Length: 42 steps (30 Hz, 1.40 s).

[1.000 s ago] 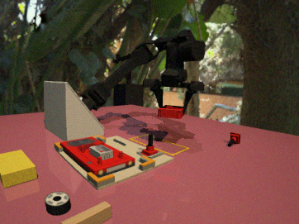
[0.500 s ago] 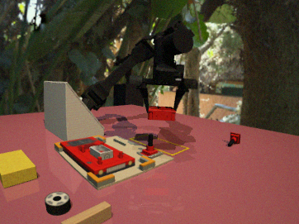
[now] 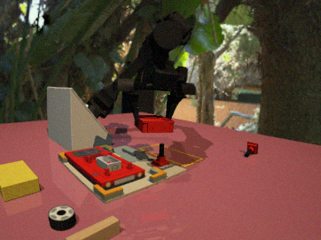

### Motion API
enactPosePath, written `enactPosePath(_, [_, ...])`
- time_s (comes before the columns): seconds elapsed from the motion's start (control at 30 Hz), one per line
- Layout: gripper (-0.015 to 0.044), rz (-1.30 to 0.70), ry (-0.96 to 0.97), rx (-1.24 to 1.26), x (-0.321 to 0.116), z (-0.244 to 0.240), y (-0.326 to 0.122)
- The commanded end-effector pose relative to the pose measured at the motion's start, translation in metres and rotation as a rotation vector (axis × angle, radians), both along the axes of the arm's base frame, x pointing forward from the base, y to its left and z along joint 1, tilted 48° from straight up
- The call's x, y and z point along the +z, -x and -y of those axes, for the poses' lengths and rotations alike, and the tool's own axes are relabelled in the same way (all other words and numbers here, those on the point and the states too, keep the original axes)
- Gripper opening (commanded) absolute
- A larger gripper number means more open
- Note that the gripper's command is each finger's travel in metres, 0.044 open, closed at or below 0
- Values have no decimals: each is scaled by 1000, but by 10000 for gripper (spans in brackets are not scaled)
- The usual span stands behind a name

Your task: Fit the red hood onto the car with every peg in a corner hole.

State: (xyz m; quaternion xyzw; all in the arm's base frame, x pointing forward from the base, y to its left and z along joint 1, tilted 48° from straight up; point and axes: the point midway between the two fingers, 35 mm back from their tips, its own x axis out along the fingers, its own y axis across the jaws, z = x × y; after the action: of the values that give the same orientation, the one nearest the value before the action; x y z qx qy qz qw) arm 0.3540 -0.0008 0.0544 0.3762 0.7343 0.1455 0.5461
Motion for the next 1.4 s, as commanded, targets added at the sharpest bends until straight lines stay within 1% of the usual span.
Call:
enactPosePath(0.0, [0,78,-7,69,-16,18,-2])
enactPosePath(0.6, [0,345,-79,337,-79,72,14])
enactPosePath(0.97, [0,348,-80,340,-82,69,15])
enactPosePath(1.37, [0,349,-81,339,-115,38,23])
